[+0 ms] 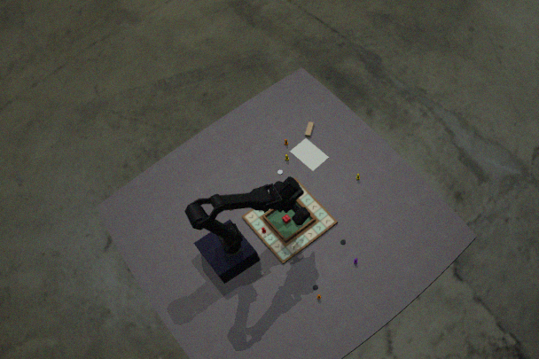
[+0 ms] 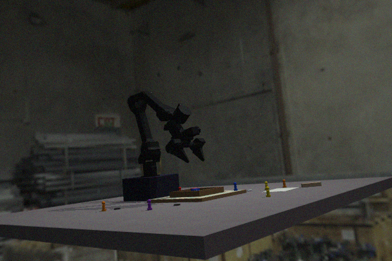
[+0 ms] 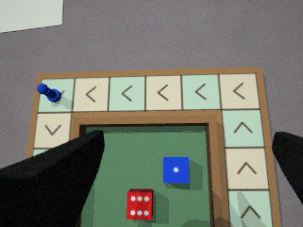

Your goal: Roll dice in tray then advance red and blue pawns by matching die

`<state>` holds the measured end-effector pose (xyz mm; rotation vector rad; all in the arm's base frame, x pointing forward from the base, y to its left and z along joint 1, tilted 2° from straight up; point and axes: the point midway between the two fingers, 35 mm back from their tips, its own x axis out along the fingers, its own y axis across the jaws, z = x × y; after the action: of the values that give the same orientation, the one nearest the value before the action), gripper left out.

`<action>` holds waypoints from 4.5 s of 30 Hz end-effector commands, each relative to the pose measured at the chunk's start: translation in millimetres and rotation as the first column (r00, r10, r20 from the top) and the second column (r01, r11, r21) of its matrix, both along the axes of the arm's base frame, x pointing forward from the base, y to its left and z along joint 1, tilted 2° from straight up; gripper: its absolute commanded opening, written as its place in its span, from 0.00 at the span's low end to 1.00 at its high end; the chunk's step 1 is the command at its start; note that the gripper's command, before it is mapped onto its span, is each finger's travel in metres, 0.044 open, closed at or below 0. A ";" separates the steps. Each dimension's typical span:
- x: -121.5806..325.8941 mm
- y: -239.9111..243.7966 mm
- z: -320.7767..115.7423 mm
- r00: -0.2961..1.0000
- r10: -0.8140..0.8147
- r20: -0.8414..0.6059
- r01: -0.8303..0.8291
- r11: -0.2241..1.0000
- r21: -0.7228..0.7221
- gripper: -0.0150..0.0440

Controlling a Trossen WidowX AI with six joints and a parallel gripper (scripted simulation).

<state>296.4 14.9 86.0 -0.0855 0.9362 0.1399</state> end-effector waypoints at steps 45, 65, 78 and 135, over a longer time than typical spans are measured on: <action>-140.2 33.6 -95.5 0.782 -0.299 -0.547 0.303 0.949 -0.086 0.59; -140.7 32.2 -126.0 0.782 -0.299 -0.547 0.303 0.949 -0.086 0.59; -140.7 32.2 -126.2 0.782 -0.299 -0.547 0.303 0.949 -0.086 0.29; -41.1 -7.4 -24.8 0.777 -0.302 -0.553 0.316 0.946 -0.072 0.25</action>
<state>242.4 17.6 67.1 0.1482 1.5267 -0.1422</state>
